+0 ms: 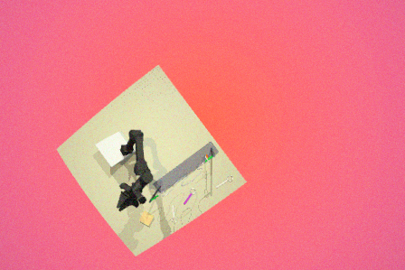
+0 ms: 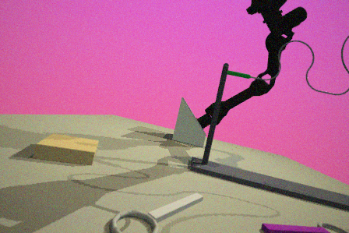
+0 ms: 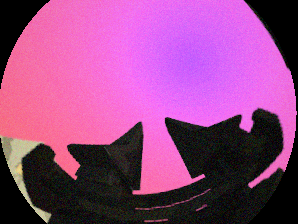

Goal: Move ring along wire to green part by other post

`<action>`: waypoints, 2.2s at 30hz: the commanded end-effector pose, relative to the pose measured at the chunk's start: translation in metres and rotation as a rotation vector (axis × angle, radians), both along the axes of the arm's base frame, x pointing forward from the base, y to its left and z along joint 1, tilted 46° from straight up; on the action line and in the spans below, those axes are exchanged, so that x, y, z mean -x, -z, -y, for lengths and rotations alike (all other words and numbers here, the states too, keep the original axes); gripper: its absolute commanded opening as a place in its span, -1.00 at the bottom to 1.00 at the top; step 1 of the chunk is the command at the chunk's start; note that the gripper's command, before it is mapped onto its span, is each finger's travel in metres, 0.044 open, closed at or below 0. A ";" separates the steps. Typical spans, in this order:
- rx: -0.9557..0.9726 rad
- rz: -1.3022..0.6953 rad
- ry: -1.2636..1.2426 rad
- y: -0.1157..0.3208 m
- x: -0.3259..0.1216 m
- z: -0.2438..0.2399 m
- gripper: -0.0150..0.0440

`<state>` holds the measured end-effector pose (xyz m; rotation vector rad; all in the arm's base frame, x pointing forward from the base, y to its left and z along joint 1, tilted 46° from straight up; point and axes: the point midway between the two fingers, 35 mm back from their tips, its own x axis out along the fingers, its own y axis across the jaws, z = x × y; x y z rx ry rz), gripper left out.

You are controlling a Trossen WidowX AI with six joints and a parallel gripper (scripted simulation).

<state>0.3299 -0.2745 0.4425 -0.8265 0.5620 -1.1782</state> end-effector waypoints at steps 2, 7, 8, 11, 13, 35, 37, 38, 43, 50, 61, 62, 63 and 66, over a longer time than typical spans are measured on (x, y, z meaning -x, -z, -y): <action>-0.028 0.202 -0.122 -0.022 -0.020 -0.040 0.05; -0.078 0.384 -0.243 -0.040 -0.035 -0.080 0.05; -0.091 0.420 -0.268 -0.044 -0.037 -0.088 0.05; -0.134 0.524 -0.345 -0.054 -0.044 -0.114 0.05; -0.167 0.590 -0.398 -0.061 -0.047 -0.132 0.05; -0.743 1.042 -0.991 -0.097 -0.040 -0.355 0.05; -0.809 1.037 -1.041 -0.092 -0.038 -0.379 0.05; -0.842 1.033 -1.065 -0.089 -0.036 -0.391 0.05; -1.006 1.011 -1.153 -0.074 -0.026 -0.449 0.05; -1.184 1.006 -1.132 -0.042 -0.019 -0.510 0.05; -1.444 0.990 -1.067 0.015 0.023 -0.610 0.05; -1.469 0.989 -1.059 0.022 0.030 -0.621 0.05; -1.493 0.987 -1.052 0.028 0.038 -0.631 0.05; -1.563 0.982 -1.030 0.047 0.064 -0.660 0.05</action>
